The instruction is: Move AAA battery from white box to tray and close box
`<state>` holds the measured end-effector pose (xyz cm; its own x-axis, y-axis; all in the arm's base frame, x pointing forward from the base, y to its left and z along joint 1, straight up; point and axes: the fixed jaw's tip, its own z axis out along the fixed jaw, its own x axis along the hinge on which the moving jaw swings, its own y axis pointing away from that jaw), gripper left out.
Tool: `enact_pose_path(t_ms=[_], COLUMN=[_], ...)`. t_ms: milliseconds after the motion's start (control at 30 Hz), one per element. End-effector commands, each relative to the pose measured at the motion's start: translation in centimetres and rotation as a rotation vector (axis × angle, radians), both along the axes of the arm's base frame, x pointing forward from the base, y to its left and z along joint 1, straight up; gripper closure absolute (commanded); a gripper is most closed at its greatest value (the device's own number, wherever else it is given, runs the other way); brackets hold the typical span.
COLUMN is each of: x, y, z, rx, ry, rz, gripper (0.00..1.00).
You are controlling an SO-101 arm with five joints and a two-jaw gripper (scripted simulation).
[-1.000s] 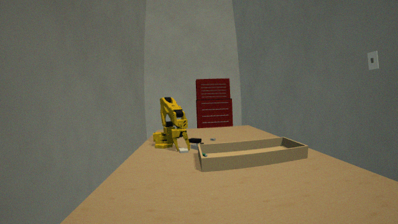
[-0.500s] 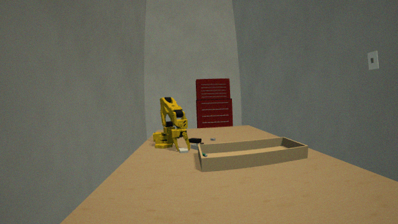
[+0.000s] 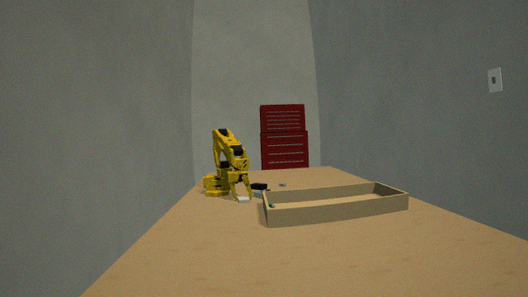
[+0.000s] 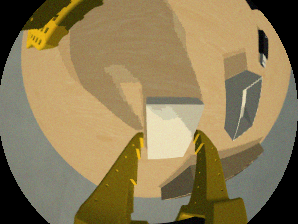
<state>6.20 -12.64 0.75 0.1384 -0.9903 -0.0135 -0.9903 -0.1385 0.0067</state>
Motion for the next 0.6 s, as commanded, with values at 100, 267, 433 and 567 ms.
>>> enact_pose_path(t_ms=[100,267,433,567], x=[0.02,0.02,0.02,0.02], y=[-0.24,-0.24,-0.24,-0.24], z=[0.04,0.04,0.04,0.04], rx=[-0.012,-0.012,-0.012,-0.012], ry=[-0.009,-0.009,-0.009,-0.009], rz=[0.003,0.003,0.003,0.003], gripper=[0.75,0.76,0.78,0.79])
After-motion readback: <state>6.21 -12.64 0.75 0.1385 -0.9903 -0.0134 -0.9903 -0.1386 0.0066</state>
